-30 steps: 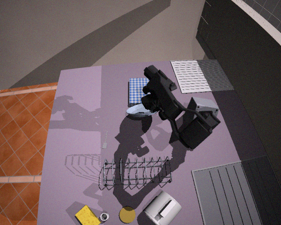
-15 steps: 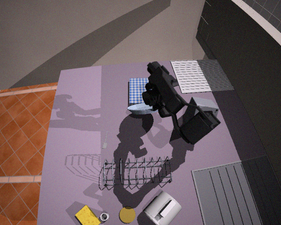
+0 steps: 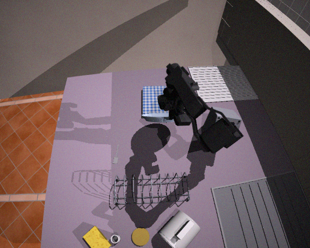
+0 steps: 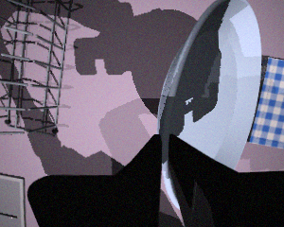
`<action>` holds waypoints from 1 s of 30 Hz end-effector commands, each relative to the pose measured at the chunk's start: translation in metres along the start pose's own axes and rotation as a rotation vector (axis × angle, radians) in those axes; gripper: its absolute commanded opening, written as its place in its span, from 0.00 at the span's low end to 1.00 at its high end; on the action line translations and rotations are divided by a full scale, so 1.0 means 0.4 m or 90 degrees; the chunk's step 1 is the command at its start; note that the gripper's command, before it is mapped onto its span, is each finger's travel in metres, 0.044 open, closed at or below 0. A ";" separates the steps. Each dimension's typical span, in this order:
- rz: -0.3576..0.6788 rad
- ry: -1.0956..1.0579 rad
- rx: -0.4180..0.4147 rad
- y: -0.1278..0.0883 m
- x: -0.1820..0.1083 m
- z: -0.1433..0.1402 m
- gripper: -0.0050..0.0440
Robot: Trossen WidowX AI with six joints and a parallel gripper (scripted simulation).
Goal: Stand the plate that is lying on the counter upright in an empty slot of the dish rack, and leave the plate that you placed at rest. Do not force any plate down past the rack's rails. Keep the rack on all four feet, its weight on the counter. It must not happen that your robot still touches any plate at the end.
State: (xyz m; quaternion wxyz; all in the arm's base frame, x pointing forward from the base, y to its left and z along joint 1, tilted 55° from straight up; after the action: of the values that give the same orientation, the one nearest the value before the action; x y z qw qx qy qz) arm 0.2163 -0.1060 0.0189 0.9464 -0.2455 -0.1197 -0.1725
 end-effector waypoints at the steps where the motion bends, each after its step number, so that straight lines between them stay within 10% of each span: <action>1: -0.016 0.012 0.000 -0.018 0.012 -0.005 0.10; 30: -0.036 0.069 0.017 -0.052 0.015 -0.004 0.10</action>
State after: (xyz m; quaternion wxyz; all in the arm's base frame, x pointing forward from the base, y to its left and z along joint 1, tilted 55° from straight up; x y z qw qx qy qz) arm 0.2125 -0.1222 0.0271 0.9512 -0.2194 -0.0759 -0.2034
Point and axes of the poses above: the point midway between the two fingers, 35 mm back from their tips, its own y axis out along the fingers, its own z axis across the jaws, x = y × z, the point moved 3 cm from there along -y, back along the fingers, and after that the axes turned 10 degrees about y, right-handed, at the moved point
